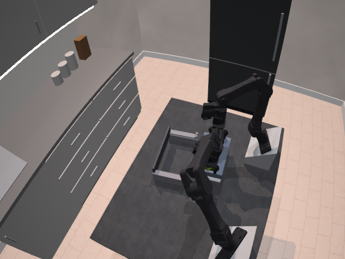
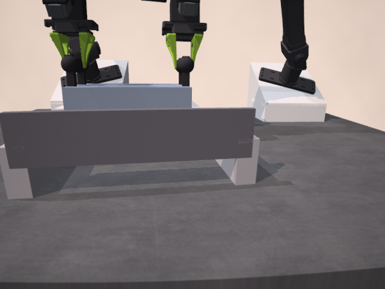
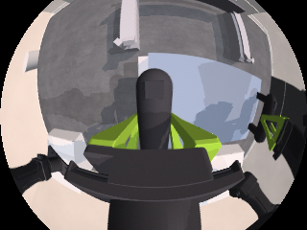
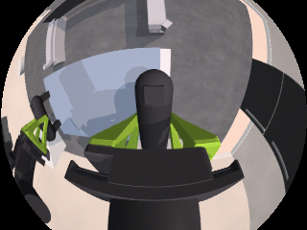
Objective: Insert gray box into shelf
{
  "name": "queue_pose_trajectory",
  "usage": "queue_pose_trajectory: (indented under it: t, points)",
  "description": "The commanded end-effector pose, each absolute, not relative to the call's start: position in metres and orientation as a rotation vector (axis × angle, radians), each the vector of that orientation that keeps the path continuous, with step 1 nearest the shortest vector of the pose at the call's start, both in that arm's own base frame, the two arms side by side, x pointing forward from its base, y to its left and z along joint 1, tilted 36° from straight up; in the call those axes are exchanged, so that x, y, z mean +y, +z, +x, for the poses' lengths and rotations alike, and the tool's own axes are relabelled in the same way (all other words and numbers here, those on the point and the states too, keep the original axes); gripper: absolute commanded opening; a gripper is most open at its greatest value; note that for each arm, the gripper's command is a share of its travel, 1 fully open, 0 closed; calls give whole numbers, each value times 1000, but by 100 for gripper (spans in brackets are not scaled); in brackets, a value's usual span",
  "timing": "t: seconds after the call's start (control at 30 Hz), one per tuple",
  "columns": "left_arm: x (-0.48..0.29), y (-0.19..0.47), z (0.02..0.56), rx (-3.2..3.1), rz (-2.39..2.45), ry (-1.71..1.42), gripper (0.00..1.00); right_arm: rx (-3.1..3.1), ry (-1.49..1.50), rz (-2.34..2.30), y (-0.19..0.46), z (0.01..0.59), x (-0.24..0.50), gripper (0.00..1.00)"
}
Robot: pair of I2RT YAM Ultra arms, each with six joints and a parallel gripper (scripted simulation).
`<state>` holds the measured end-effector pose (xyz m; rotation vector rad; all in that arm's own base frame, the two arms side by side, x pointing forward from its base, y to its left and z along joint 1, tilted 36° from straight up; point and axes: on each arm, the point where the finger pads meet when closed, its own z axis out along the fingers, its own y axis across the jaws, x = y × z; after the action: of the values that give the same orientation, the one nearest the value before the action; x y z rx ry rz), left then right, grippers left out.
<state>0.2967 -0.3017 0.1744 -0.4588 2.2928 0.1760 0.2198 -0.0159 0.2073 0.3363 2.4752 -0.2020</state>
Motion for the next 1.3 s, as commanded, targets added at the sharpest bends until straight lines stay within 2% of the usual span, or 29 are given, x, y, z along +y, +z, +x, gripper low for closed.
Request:
queue_pose_trajectory:
  t: [0.0, 1.27]
  points:
    - [-325, 212, 287, 2237, -442, 19, 16, 2374, -119, 303, 236, 228, -4, 16]
    - [-323, 219, 287, 2233, -448, 18, 16, 2361, -142, 305, 242, 225, -9, 16]
